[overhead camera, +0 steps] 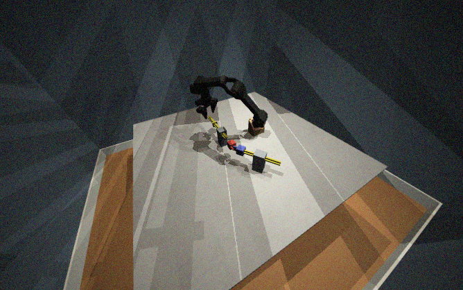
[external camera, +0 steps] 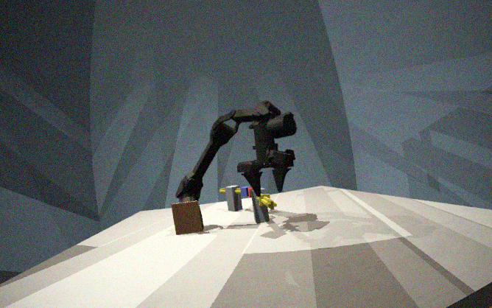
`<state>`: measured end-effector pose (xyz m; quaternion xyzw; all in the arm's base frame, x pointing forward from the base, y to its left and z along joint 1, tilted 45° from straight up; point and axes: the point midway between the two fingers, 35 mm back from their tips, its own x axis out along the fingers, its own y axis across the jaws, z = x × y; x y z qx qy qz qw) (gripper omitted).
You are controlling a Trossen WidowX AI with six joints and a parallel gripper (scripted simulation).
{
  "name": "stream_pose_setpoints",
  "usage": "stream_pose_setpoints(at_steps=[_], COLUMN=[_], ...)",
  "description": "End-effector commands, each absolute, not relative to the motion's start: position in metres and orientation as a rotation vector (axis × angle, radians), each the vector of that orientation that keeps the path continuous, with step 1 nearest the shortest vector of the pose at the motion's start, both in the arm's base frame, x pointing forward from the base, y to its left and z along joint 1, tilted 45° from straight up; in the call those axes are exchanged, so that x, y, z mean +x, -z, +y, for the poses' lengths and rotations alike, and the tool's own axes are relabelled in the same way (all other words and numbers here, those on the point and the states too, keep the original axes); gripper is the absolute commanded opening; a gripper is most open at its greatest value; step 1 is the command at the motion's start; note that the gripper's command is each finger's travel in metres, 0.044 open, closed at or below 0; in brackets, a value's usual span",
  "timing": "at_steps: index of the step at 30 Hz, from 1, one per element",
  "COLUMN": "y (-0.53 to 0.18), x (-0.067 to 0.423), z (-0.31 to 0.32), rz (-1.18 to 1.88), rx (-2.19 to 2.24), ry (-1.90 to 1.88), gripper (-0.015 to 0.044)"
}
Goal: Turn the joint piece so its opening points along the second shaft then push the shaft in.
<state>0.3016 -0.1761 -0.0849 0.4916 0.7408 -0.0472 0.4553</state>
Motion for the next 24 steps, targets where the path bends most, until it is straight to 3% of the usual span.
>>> stream_pose_setpoints(at_steps=[1,14,24], y=[0.093,0.106,0.108], x=[0.298,0.296,0.296], z=[-0.167,-0.154,-0.152], rz=[1.874,1.904,1.903], rx=[1.303,1.567,1.58], ry=[0.252,0.702,0.726], gripper=[0.044,0.044,0.044])
